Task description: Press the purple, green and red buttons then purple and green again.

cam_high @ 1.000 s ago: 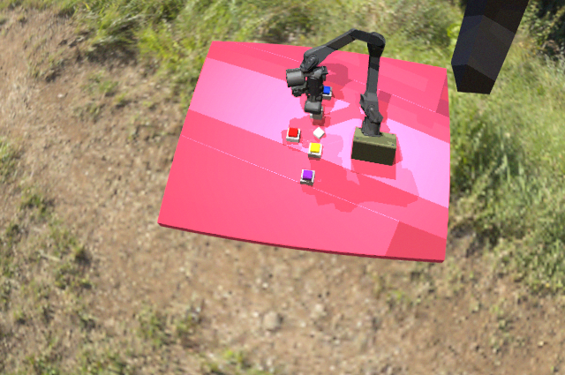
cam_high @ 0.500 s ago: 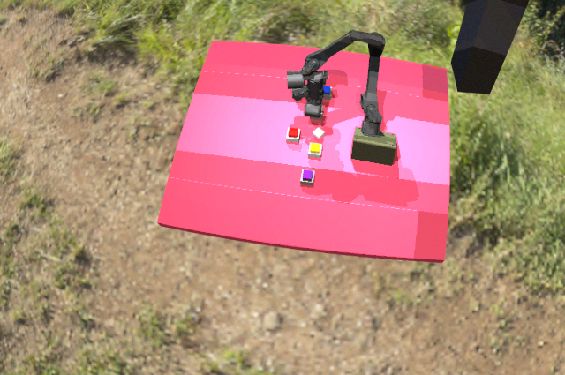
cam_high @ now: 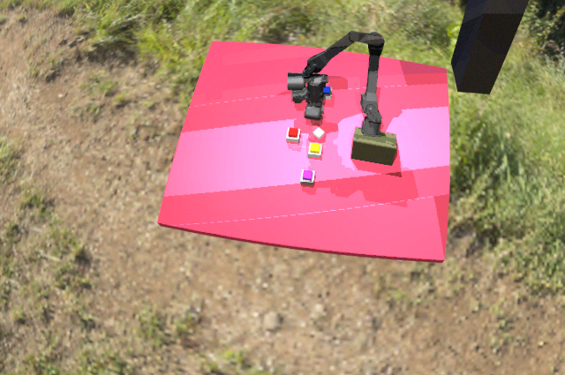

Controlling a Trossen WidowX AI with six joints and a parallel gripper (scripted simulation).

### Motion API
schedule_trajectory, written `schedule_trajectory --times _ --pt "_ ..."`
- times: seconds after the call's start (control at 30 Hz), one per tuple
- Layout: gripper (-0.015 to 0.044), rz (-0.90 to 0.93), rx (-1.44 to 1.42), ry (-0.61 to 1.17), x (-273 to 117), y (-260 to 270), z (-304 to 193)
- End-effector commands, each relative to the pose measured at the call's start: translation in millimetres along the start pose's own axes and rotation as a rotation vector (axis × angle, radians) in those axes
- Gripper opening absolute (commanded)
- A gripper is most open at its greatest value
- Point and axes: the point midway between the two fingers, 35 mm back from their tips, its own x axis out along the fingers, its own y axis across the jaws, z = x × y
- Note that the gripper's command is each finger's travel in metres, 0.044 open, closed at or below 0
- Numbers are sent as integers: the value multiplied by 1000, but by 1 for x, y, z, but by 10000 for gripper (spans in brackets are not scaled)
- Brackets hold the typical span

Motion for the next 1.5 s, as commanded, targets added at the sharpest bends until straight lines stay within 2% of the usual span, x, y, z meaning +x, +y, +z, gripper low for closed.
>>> schedule_trajectory --times 0.0,0.43,0.57,0.67,0.83,1.13,1.37,1.47 --pt "20 -6 -9 6 3 0 -2" --pt "20 -6 -9 6 3 0 -2" --pt "20 -4 -9 6 -29 0 -2" --pt "20 -4 -9 7 -31 0 -2" --pt "151 26 -15 -4 -49 41 25" --pt "387 55 -20 -3 -88 177 50" --pt "400 25 -9 3 -98 289 19" --pt "400 20 -7 3 -97 299 14"
